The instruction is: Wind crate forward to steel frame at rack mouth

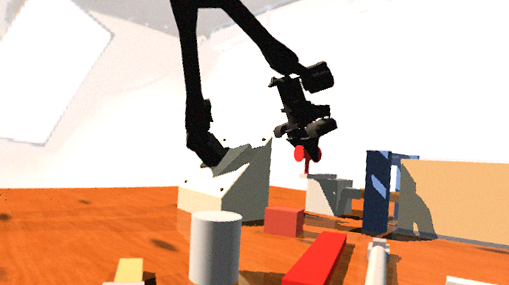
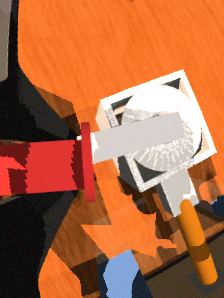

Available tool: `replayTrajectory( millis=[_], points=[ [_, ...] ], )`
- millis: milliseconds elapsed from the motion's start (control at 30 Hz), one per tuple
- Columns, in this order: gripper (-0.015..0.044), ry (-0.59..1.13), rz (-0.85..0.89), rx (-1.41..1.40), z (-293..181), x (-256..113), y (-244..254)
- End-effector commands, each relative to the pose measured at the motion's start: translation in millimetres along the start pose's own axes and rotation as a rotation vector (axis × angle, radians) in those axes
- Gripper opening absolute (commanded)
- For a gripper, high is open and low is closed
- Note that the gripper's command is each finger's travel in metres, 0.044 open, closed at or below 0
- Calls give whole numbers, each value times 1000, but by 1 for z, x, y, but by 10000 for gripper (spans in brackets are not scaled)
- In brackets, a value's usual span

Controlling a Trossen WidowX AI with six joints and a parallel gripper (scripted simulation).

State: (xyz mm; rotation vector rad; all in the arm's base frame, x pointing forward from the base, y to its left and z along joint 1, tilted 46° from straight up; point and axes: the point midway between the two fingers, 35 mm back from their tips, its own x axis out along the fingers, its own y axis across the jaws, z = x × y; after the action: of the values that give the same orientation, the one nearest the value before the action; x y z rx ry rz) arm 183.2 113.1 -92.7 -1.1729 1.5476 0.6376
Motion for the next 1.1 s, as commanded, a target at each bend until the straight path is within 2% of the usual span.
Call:
replayTrajectory(
  millis=[0,1067],
  points=[
    [0,7,-24,6,1,3,-11],
    [0,6,-26,7,19,10,-44]
  ],
)
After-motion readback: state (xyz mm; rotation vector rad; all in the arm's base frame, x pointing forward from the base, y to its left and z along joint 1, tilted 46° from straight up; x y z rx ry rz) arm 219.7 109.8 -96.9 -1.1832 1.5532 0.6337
